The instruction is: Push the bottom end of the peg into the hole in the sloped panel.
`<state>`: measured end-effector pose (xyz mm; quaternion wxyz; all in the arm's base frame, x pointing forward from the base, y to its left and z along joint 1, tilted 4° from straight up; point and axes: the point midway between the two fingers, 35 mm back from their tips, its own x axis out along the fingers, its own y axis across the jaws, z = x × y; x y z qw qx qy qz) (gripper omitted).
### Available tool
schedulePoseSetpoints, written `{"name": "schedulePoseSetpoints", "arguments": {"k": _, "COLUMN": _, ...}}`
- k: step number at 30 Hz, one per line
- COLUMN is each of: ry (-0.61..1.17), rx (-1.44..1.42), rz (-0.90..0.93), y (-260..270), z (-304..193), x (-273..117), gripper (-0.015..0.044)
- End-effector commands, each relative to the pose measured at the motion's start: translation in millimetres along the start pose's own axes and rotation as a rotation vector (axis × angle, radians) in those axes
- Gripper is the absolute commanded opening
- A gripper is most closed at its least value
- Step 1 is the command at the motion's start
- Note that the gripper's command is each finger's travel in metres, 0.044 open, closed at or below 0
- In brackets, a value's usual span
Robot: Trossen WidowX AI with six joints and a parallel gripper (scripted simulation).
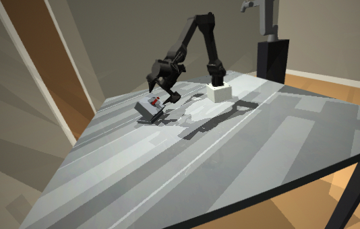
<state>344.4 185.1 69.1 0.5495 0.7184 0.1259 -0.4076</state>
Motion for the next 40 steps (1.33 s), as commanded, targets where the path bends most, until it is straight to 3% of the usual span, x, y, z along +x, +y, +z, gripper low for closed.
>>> {"name": "schedulePoseSetpoints", "arguments": {"k": 1, "ry": 0.001, "rx": 0.007, "rz": 0.004, "y": 1, "z": -1, "x": -9, "gripper": 0.044}}
{"name": "schedulePoseSetpoints", "arguments": {"k": 40, "ry": -0.001, "rx": -0.004, "rz": -0.003, "y": -5, "z": -3, "x": -74, "gripper": 0.044}}
